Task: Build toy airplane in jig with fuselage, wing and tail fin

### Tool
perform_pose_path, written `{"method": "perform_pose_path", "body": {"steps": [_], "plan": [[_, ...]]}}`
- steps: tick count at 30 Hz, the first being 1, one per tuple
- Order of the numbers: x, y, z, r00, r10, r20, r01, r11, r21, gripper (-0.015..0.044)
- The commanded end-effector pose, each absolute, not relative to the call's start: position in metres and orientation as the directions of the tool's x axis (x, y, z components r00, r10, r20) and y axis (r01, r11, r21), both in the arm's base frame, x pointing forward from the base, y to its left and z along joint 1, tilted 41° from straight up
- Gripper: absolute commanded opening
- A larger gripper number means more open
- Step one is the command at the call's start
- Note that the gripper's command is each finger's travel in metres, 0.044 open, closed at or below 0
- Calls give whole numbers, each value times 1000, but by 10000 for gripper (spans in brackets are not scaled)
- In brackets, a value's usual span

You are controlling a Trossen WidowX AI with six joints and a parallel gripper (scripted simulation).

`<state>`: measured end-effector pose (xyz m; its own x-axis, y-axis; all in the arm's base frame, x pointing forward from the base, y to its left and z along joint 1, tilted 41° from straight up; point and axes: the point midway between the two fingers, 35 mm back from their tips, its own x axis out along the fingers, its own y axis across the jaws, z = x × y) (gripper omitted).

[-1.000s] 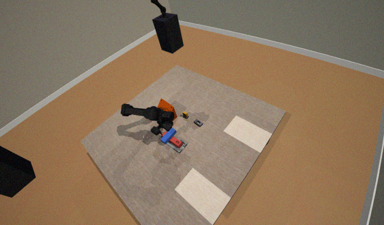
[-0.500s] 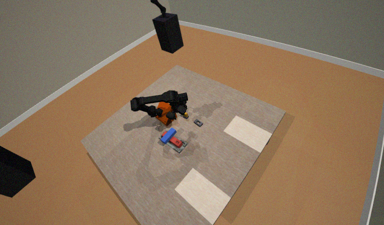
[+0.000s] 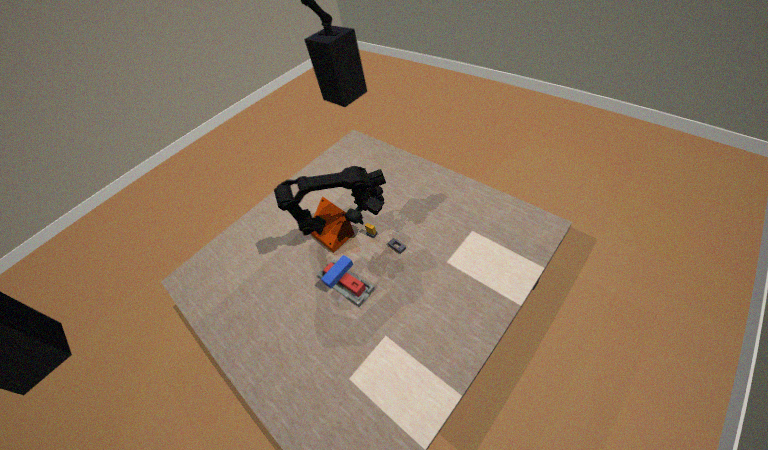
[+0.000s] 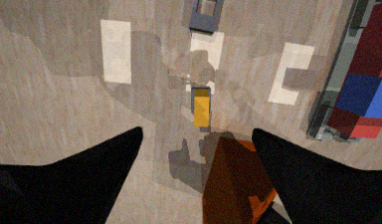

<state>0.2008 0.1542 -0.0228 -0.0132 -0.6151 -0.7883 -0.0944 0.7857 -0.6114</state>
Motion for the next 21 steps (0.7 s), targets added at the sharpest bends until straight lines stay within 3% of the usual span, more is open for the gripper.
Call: {"method": "perform_pose_path", "body": {"steps": [1,21], "plan": [[195,132,-42,-30,-637,-770,-106,768,-631,440],[195,112,-67,-30,-637,-770,-105,768,-632,440]]}}
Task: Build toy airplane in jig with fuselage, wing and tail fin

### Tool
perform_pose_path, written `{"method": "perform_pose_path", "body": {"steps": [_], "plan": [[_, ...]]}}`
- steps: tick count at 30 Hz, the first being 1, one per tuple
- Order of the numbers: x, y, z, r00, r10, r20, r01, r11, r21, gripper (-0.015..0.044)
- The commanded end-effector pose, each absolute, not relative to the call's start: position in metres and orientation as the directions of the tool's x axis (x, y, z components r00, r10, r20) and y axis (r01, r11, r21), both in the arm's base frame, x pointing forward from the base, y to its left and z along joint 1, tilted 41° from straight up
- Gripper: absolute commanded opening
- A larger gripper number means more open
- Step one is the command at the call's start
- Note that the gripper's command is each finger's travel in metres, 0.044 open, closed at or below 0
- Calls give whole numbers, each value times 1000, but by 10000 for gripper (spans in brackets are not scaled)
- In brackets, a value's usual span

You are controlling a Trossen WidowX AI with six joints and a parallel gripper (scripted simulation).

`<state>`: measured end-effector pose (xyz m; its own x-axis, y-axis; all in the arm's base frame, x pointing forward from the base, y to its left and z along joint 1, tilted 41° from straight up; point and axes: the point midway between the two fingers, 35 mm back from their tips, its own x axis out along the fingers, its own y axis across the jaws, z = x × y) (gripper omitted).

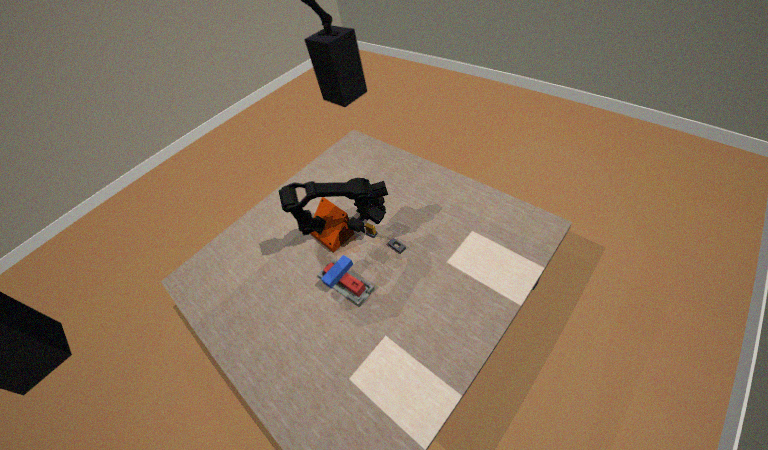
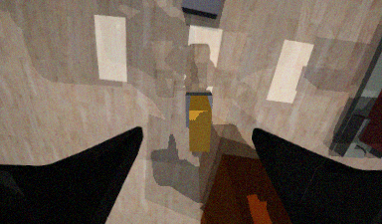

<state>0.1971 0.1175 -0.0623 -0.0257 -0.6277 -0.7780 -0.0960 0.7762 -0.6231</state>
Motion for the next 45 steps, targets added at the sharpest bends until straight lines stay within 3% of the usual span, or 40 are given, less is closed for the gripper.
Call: {"method": "perform_pose_path", "body": {"steps": [1,24,38,45], "plan": [[195,111,-68,-30,-637,-770,-105,768,-632,440],[193,88,-94,-29,-639,-769,-105,767,-633,440],[193,88,-94,-29,-639,-769,-105,767,-633,72],[193,88,-94,-29,-639,-769,-105,767,-633,26]]}}
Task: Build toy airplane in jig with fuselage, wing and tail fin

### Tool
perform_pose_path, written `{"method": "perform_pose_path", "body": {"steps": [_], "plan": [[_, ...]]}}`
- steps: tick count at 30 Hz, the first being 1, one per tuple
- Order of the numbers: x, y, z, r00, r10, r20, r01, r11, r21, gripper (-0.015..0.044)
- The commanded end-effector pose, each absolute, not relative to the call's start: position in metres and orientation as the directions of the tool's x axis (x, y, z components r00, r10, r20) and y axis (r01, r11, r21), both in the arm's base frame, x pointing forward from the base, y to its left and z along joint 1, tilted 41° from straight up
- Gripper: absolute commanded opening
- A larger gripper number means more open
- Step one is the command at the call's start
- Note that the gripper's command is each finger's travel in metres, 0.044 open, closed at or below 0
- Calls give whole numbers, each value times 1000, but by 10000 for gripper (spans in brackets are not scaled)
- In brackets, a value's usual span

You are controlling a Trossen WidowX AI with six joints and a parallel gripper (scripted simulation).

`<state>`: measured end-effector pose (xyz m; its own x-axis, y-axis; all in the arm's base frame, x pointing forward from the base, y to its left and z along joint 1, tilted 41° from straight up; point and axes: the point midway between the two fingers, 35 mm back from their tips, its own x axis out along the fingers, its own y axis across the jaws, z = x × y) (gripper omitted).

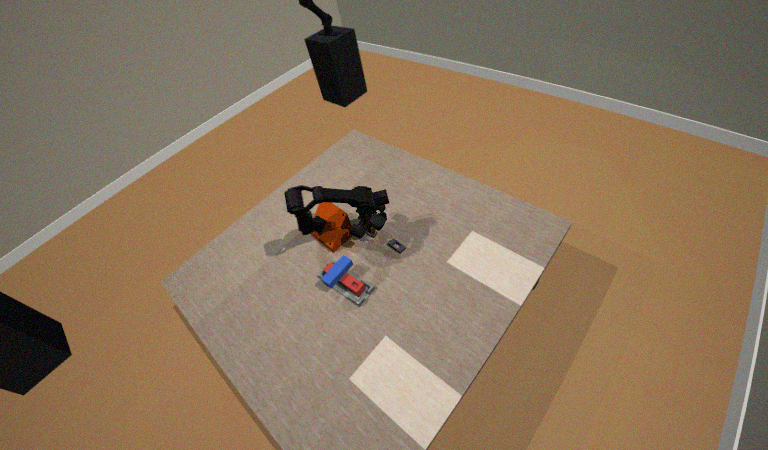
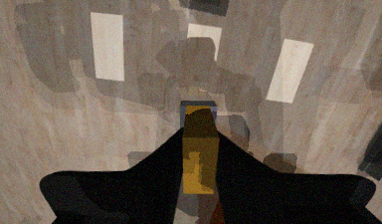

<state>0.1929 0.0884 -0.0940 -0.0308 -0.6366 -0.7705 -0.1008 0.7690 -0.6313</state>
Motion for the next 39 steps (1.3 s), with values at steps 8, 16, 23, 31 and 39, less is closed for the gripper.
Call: {"method": "perform_pose_path", "body": {"steps": [8,16,23,31,39], "plan": [[201,101,-88,26,-616,-787,-102,782,-615,0],[204,115,-76,26,-613,-789,-103,784,-612,0],[204,129,-60,15,-616,-788,-108,782,-613,0],[203,145,-40,3,-619,-786,-118,780,-615,0],[201,159,-20,-13,-626,-780,-113,776,-621,0]]}}
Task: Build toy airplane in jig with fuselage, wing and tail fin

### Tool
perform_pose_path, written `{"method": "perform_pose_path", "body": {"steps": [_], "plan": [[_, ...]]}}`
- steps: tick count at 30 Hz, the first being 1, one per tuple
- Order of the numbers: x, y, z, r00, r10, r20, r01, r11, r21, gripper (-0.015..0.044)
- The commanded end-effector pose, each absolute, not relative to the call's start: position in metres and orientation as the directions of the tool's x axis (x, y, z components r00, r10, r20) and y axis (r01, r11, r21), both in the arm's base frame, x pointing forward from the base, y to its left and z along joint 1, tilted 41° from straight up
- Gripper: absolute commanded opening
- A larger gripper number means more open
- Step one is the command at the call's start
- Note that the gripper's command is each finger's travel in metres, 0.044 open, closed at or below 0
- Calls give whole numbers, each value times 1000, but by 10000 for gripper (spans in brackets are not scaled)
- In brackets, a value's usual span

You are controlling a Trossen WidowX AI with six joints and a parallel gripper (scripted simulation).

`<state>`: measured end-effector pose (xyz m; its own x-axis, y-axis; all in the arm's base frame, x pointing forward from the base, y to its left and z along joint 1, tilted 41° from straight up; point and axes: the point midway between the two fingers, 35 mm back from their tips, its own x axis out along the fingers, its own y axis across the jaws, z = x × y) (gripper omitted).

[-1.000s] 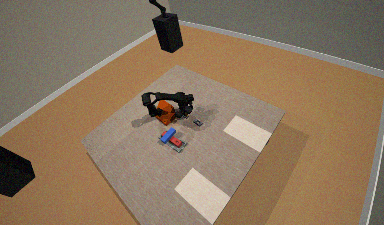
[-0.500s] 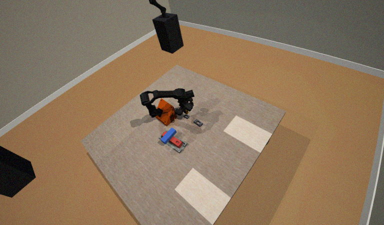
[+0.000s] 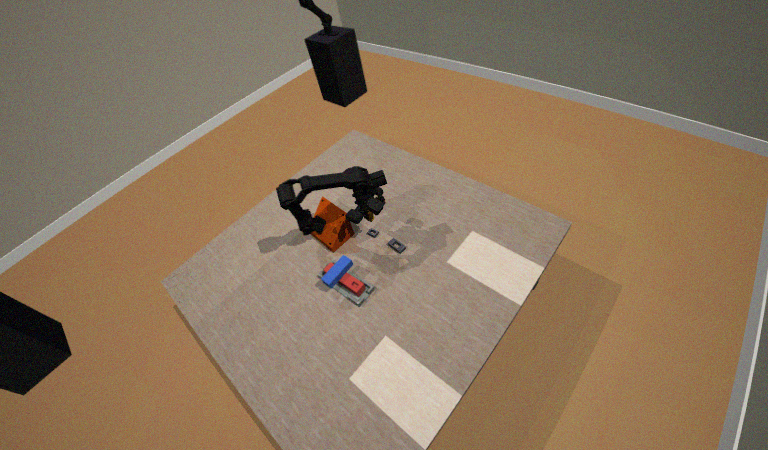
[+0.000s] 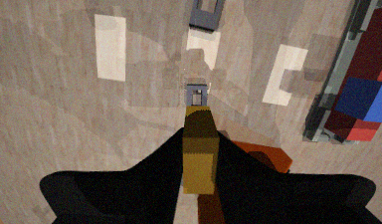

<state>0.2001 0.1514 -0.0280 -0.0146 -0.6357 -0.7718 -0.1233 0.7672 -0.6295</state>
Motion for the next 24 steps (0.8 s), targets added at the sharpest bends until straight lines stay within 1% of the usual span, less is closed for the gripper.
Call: {"method": "perform_pose_path", "body": {"steps": [1,12,24], "plan": [[201,160,-17,-15,-627,-779,-112,775,-622,0],[197,173,7,-31,-636,-771,-107,769,-630,0],[221,158,17,-35,-614,-788,-90,787,-610,0]]}}
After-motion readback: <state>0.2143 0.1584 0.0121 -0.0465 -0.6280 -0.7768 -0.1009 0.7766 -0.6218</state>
